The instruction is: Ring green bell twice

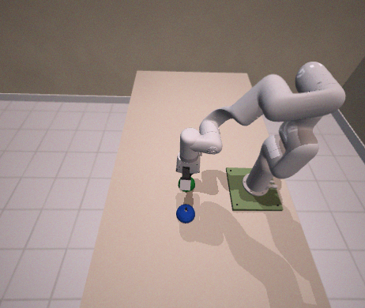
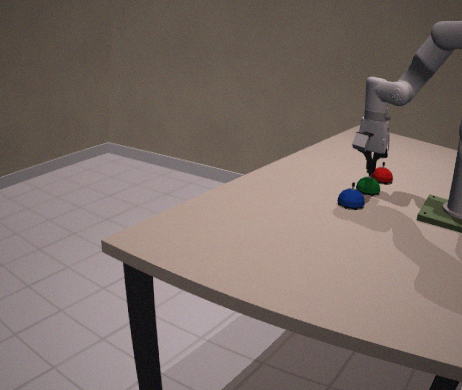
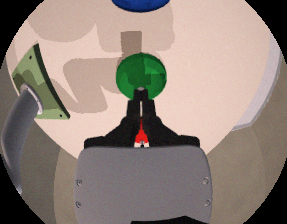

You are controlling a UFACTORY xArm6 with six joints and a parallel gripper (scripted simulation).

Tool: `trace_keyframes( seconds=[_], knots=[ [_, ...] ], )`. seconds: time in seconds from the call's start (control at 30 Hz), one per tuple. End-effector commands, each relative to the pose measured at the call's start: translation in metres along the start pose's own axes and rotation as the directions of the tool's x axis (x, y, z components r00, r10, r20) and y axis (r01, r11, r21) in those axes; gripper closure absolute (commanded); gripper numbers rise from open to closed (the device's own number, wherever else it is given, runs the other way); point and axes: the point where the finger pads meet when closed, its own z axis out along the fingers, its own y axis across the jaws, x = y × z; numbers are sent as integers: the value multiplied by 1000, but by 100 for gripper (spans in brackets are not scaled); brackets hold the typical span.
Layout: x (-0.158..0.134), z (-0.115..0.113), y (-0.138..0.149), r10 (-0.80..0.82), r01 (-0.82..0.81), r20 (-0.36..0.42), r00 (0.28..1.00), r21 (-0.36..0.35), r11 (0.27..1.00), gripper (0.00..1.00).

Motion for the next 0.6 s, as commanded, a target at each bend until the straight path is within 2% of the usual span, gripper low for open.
trace_keyframes(
  seconds=[0.0, 0.57],
  knots=[
    [0, -1, 2, 0, 0, 0, 1000, -5, 1000, 100],
    [0, 3, 2, 0, 0, 0, 1000, -5, 1000, 100]
  ],
)
